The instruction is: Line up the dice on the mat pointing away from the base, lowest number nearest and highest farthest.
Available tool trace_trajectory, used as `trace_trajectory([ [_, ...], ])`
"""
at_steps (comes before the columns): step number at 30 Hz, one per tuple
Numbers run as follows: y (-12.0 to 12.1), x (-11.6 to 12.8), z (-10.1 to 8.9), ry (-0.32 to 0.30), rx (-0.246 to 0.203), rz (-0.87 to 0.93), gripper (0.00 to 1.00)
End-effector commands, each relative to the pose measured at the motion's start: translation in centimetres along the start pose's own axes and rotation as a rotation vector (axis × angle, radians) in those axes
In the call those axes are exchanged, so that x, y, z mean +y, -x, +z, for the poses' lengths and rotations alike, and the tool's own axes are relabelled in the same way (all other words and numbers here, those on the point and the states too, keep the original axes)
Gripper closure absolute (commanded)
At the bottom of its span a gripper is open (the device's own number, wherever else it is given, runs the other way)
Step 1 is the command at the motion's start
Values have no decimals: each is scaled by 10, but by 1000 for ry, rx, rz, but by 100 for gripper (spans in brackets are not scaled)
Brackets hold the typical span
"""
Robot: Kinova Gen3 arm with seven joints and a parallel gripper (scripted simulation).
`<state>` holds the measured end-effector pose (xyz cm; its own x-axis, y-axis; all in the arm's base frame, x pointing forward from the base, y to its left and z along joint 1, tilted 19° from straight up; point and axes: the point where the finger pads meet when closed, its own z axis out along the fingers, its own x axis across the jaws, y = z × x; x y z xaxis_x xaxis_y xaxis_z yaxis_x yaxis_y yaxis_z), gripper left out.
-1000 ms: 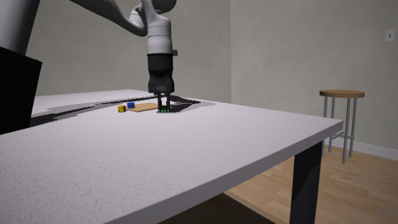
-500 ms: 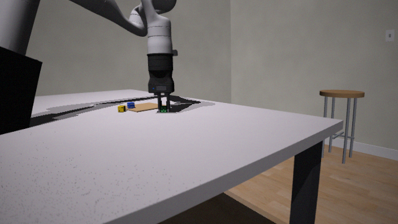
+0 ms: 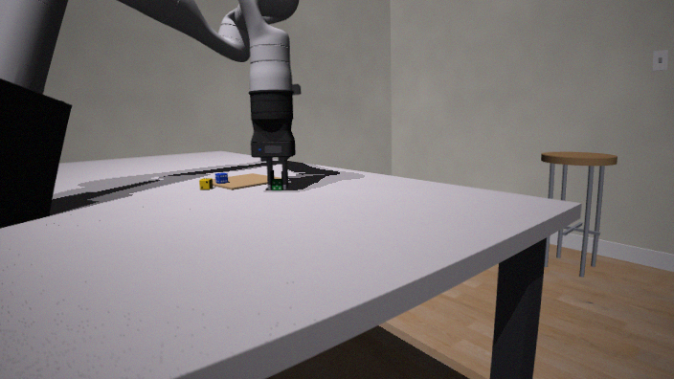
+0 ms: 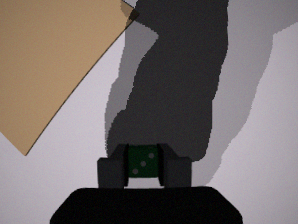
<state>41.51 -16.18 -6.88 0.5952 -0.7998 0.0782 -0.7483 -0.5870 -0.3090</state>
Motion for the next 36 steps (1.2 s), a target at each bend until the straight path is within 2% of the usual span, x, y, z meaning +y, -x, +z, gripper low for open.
trace_trajectory([
  [1,-1,0,-1,-1,1,0,60],
  [8,-1,0,-9,-1,1,0,60],
  [12,0,0,-28,-1,1,0,60],
  [19,0,0,-75,-1,1,0,60],
  [21,0,0,-75,-1,1,0,60],
  [25,0,0,-93,-1,1,0,60],
  [29,0,0,-100,-1,1,0,60],
  [36,0,0,-101,-1,1,0,60],
])
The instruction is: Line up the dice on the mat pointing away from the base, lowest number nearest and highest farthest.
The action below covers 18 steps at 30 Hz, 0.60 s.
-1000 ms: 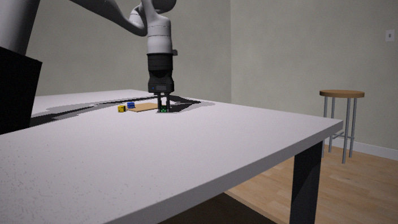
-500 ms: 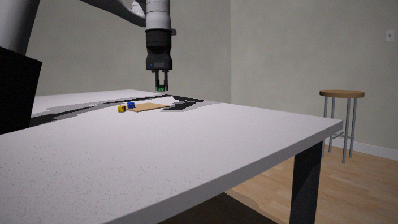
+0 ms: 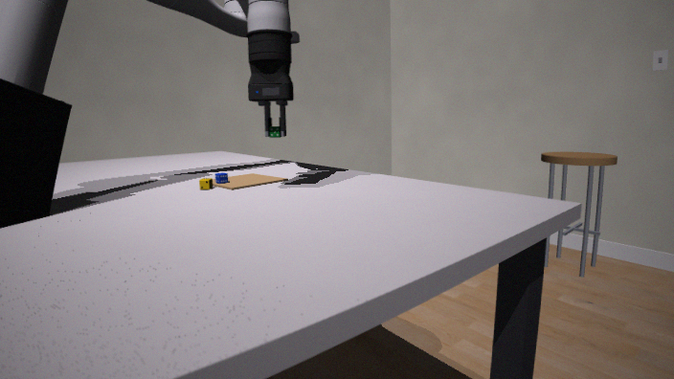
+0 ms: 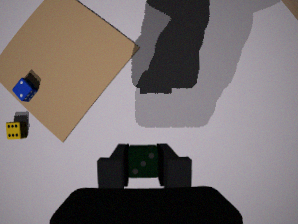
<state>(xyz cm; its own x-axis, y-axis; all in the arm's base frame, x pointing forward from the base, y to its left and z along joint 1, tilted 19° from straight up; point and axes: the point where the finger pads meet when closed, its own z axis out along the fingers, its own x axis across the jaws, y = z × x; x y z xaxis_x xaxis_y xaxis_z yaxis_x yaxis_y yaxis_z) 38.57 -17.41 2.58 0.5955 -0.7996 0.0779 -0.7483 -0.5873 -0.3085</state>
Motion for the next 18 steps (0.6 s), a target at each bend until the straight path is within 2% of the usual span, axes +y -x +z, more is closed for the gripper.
trace_trajectory([
  [1,-1,0,-1,-1,2,0,60],
  [10,1,-3,-1,-1,2,14,60],
  [18,9,-15,0,2,1,89,60],
])
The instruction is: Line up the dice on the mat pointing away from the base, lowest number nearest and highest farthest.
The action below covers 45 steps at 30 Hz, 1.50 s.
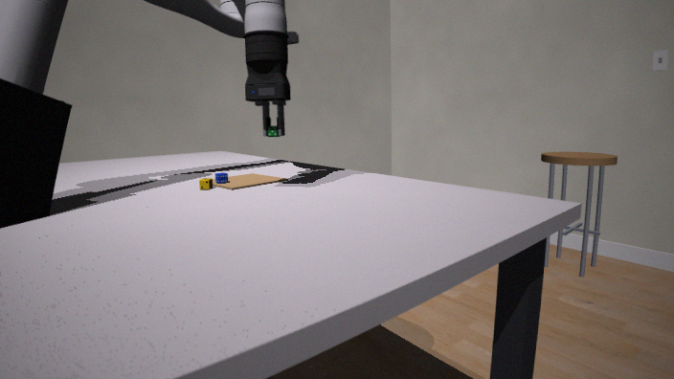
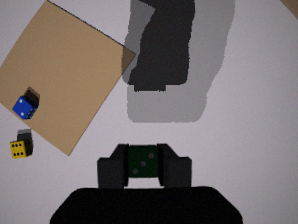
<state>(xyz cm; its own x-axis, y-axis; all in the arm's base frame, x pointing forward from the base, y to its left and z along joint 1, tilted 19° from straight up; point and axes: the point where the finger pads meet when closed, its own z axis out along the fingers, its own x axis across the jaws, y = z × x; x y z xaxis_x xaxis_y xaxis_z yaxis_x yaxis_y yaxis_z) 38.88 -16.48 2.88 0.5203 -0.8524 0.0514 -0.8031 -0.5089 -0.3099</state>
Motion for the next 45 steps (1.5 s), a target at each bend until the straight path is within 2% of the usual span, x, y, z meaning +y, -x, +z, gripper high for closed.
trace_trajectory([
  [1,4,-6,0,-3,-2,-7,60],
  [16,53,-52,-1,2,-1,341,60],
  [18,53,-52,-1,2,-1,341,60],
  [30,93,-75,-4,-3,-2,589,60],
  [45,103,-80,-5,-5,-4,649,60],
])
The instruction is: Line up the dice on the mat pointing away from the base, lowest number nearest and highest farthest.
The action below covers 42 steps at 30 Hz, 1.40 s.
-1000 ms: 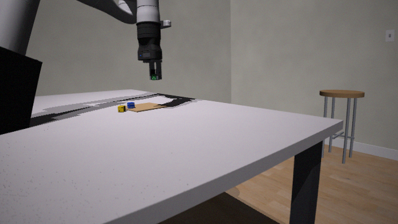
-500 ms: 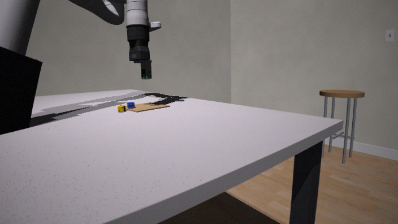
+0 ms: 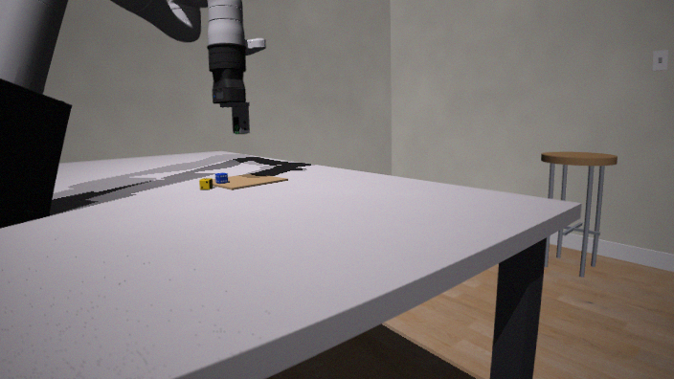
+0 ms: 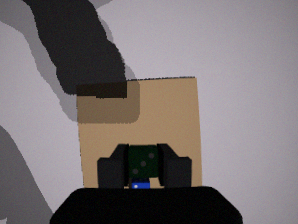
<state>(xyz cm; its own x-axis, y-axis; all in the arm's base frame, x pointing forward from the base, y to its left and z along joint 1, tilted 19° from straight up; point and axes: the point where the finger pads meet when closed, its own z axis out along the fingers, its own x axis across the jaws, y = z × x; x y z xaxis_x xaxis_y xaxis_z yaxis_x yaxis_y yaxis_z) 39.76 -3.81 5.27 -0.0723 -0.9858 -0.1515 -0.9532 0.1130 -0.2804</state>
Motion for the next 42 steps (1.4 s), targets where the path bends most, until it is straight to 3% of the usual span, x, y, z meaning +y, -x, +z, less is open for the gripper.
trace_trajectory([
  [1,1,0,0,-1,-1,-2,60],
  [14,1,0,1,-1,-1,-2,60],
  [24,1,0,19,-1,-1,-2,60],
  [37,1,-1,78,-1,-1,-2,60],
  [42,1,-1,88,-1,-1,-2,60],
])
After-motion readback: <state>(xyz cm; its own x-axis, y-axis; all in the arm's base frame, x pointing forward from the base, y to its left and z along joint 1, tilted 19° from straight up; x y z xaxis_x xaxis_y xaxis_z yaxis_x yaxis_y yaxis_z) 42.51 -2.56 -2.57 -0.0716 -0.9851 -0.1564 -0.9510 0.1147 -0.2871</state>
